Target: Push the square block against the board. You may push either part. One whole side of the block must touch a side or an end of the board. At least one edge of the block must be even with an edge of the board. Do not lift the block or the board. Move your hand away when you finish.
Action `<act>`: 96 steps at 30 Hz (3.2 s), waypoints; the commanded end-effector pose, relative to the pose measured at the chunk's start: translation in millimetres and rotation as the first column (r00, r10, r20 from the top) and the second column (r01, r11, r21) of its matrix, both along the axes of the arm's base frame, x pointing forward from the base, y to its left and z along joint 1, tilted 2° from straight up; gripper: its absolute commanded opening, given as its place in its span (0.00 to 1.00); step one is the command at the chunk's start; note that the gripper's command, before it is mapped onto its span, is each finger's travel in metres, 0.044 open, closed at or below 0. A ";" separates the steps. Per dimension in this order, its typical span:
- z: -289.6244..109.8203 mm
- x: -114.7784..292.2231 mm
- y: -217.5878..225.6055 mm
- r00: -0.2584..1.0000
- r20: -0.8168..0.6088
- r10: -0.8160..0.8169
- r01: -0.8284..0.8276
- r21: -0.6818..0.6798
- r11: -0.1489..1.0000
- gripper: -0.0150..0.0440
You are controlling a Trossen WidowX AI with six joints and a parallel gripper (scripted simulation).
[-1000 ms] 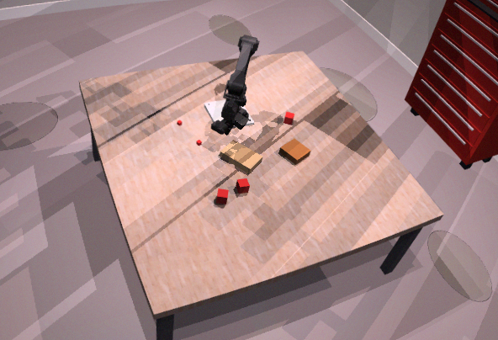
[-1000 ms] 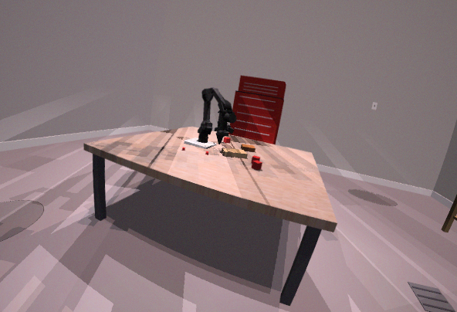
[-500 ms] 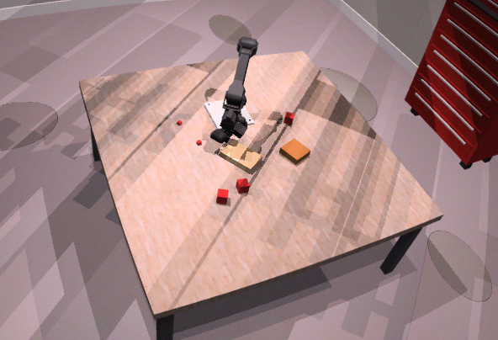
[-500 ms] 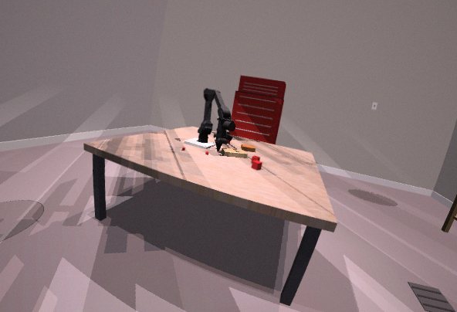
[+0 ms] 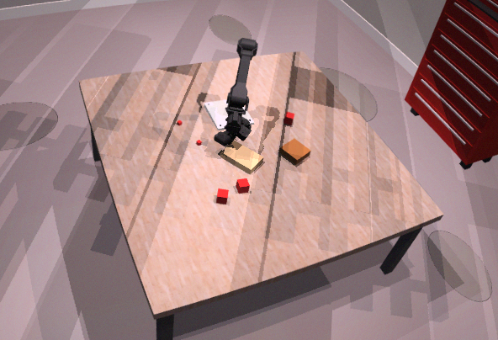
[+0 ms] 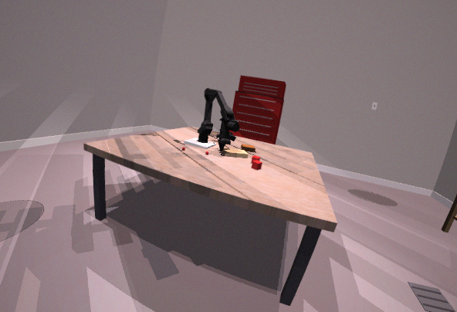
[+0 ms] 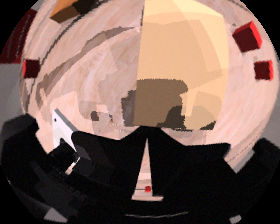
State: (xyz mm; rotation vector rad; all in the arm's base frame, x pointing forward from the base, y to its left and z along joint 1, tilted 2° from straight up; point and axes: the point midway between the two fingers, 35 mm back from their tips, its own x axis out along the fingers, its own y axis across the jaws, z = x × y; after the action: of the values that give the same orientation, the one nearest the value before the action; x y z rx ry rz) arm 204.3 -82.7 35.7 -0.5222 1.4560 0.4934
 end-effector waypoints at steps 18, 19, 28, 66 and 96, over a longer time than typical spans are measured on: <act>2.4 29.6 19.5 1.000 0.006 0.001 -0.001 0.005 1.000 0.25; 2.5 30.9 20.4 1.000 0.006 0.001 -0.001 0.006 1.000 0.25; 3.6 42.7 27.9 1.000 0.008 0.001 -0.001 0.006 1.000 0.25; 2.8 7.2 -2.5 1.000 0.005 -0.002 0.002 -0.001 1.000 0.25; 63.8 45.6 -19.8 0.825 0.000 -0.566 0.565 0.035 0.824 0.25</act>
State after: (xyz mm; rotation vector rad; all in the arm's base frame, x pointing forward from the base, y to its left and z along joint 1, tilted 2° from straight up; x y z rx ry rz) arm 241.2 -99.3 98.1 -0.1407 1.4997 0.1265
